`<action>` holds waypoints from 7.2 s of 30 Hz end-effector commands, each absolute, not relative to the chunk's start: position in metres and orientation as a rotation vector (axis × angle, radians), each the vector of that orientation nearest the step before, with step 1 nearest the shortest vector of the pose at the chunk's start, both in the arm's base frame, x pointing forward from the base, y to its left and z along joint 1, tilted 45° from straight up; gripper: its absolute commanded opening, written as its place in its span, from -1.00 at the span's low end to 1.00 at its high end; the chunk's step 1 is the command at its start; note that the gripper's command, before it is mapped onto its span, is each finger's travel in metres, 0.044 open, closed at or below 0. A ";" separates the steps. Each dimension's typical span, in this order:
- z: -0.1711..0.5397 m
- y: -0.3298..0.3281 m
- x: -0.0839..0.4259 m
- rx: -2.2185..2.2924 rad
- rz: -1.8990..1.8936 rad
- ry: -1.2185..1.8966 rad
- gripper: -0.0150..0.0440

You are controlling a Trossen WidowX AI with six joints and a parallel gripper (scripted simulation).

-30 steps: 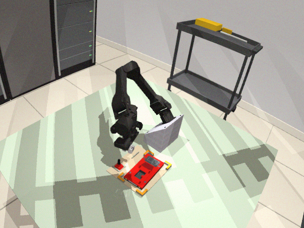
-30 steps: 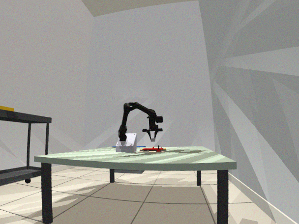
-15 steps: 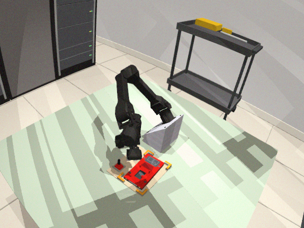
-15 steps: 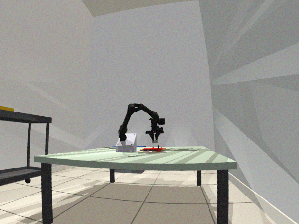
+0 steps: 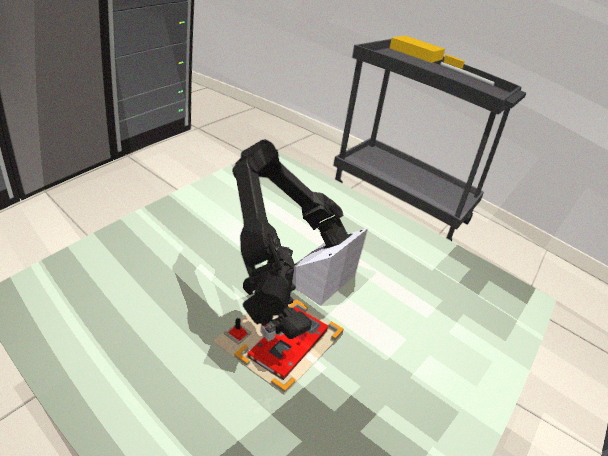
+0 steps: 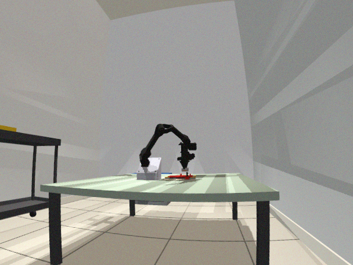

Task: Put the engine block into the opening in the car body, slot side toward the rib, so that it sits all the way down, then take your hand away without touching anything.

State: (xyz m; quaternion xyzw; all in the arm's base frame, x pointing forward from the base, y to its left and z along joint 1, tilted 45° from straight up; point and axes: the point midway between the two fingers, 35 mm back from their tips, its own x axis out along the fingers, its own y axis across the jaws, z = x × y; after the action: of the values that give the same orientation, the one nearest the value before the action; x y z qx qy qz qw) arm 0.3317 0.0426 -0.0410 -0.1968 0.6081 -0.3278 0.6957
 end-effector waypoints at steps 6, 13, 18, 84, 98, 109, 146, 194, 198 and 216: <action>-0.072 0.051 0.334 -0.688 -0.526 1.486 -0.49; -0.072 0.051 0.334 -0.752 -0.468 1.514 0.04; -0.073 0.051 0.334 -0.750 -0.470 1.513 0.05; -0.076 0.051 0.332 -0.611 -0.596 1.450 0.05; -0.078 0.049 0.332 -0.752 -0.468 1.514 0.05; -0.079 0.048 0.332 -0.644 -0.566 1.465 0.05; -0.084 0.043 0.332 -0.700 -0.517 1.490 0.05; -0.091 0.036 0.332 -0.699 -0.518 1.490 0.05; -0.091 0.036 0.332 -0.699 -0.518 1.490 0.05; -0.093 0.034 0.332 -0.700 -0.518 1.490 0.05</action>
State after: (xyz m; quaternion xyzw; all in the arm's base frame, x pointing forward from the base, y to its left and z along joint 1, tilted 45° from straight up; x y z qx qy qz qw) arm 0.3334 0.0349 -0.0906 -0.3040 0.6545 -0.2292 0.6532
